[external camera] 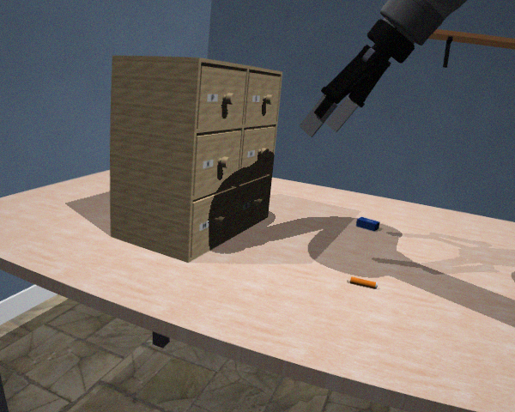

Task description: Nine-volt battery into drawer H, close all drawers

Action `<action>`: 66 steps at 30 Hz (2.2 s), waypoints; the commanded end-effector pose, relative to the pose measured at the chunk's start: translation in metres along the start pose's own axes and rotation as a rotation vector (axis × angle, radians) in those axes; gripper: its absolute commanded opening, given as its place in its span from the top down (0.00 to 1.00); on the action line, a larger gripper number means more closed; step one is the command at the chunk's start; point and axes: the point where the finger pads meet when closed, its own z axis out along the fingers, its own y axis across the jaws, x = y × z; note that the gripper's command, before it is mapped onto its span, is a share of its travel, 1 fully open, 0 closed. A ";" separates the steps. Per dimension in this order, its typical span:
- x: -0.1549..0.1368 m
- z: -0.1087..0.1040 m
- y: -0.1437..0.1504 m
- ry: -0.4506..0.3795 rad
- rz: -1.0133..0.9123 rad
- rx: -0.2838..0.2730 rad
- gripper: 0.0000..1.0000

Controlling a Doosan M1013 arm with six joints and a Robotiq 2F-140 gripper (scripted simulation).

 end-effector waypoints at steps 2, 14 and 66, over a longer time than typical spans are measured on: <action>0.003 0.013 0.001 0.129 0.001 -0.005 0.00; 0.005 0.023 0.001 0.229 0.001 -0.006 0.00; 0.010 0.043 0.001 0.420 0.000 -0.006 0.00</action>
